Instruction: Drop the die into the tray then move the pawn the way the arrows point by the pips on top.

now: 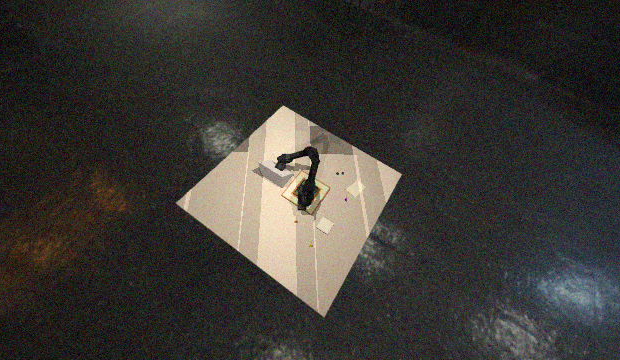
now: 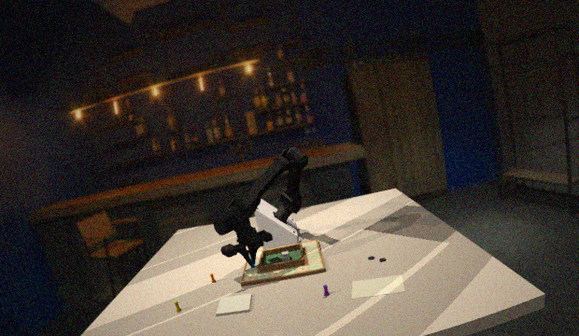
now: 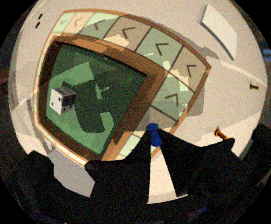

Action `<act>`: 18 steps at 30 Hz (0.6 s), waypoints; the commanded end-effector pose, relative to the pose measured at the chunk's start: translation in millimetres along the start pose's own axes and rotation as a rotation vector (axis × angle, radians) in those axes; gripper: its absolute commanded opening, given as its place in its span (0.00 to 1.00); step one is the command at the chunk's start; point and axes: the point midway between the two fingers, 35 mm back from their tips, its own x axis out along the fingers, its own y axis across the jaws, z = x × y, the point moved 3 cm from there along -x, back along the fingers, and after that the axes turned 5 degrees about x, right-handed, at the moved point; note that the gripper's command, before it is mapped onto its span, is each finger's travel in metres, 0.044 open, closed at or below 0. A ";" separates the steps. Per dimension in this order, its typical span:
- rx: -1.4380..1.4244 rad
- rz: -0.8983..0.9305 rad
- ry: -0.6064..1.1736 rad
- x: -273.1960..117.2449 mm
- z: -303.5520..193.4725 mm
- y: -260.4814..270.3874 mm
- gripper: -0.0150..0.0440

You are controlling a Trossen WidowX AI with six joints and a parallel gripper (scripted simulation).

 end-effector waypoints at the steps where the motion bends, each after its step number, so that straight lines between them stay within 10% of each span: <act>1: 0.003 0.001 -0.006 0.2 0.6 0.0 0.25; 18: 0.004 -0.005 -0.002 -103.4 2.8 -1.4 0.25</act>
